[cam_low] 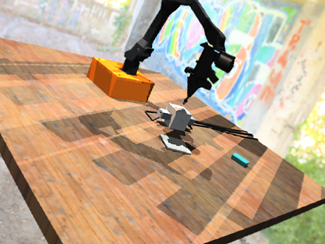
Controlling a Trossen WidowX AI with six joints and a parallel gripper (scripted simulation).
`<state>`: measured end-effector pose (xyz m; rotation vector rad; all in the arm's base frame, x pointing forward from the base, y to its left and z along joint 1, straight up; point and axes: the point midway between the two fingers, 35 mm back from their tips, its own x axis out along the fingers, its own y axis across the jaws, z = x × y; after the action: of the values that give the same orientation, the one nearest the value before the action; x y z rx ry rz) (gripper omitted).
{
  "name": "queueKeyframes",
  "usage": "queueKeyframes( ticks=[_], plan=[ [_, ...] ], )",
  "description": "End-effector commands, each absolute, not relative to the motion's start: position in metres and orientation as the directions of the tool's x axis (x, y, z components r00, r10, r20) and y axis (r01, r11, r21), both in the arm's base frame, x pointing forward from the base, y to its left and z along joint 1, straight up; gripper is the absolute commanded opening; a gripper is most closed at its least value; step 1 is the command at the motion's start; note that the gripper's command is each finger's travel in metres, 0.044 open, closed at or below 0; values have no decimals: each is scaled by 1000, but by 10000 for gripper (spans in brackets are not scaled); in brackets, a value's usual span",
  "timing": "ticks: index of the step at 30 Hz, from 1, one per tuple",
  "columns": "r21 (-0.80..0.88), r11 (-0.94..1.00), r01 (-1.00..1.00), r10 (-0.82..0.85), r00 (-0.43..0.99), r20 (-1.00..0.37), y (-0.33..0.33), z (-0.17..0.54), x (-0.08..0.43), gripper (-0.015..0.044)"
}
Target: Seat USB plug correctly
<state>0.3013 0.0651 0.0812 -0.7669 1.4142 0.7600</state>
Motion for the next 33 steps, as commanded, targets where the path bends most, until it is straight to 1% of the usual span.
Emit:
queueKeyframes(
  ticks=[1,7,33],
  plan=[
    [-13,455,-890,5,17,-1000,65,81,301,0],
    [-14,347,-938,5,17,-1000,65,81,301,0],
    [-16,352,-936,14,22,-1000,66,80,302,0]
  ],
)
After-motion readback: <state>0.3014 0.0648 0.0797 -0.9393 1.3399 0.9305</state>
